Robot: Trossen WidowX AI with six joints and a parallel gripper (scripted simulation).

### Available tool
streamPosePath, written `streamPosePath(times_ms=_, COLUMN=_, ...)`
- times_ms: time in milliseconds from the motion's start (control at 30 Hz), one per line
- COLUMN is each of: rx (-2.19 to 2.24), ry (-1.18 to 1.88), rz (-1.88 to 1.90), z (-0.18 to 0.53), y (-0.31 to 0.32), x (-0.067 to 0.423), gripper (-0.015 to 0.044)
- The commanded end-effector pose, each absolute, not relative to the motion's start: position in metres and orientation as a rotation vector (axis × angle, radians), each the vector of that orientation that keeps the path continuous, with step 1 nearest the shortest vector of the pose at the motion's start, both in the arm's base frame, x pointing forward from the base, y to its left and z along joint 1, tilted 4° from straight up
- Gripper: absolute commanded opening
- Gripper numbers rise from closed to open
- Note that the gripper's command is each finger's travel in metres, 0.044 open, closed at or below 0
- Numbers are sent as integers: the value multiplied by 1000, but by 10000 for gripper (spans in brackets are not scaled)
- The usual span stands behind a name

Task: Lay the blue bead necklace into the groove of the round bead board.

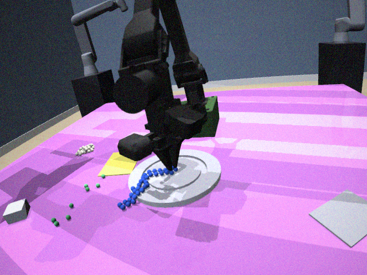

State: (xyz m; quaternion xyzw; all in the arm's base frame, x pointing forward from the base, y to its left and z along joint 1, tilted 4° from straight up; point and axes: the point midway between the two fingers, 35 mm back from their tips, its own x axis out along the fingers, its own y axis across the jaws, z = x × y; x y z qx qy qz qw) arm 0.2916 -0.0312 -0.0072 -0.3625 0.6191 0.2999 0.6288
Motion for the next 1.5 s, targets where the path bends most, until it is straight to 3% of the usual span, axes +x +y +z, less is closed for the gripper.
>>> streamPosePath(times_ms=0, rx=-832, ry=1428, rz=696, z=-10, y=-31, x=289, gripper=0)
streamPosePath(times_ms=300, rx=-832, ry=1428, rz=696, z=-10, y=-31, x=289, gripper=0)
streamPosePath(times_ms=867, rx=-831, ry=1423, rz=692, z=3, y=-30, x=290, gripper=440)
streamPosePath(times_ms=1467, rx=-832, ry=1428, rz=696, z=12, y=-29, x=287, gripper=440)
